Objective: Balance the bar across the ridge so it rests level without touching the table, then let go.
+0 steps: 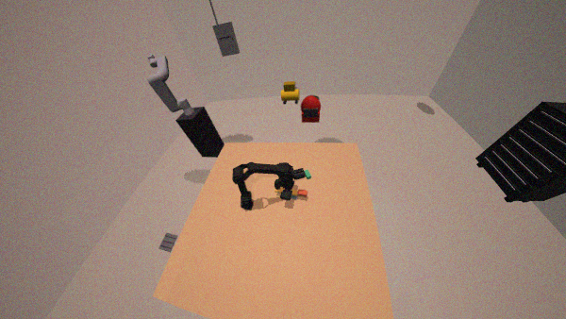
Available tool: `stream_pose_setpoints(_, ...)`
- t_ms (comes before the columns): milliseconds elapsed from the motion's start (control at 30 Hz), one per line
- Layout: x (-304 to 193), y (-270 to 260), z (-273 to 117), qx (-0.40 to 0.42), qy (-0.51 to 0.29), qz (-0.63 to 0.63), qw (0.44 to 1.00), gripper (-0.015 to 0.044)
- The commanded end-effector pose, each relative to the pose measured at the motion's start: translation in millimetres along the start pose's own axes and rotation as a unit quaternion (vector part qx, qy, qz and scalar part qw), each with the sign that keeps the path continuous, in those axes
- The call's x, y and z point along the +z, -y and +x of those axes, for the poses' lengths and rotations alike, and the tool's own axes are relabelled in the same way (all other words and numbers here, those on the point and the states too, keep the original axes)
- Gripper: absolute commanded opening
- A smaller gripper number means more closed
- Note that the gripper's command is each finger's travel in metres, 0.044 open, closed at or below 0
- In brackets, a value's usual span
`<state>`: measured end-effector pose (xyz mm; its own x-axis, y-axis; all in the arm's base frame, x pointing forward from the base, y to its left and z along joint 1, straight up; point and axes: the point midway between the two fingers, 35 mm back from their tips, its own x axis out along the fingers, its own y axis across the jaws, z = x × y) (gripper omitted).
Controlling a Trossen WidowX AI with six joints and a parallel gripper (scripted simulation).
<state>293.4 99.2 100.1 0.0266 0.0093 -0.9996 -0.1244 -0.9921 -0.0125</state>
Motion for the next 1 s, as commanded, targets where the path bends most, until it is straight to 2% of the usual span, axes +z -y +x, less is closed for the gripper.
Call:
stream_pose_setpoints(0,0.0,0.0,0.0,0.0,0.0,0.0,1.0,0.0)
stream_pose_setpoints(933,0.0,0.0,0.0,0.0,0.0,0.0,1.0,0.0)
stream_pose_setpoints(967,0.0,0.0,0.0,0.0,0.0,0.0,1.0,0.0026)
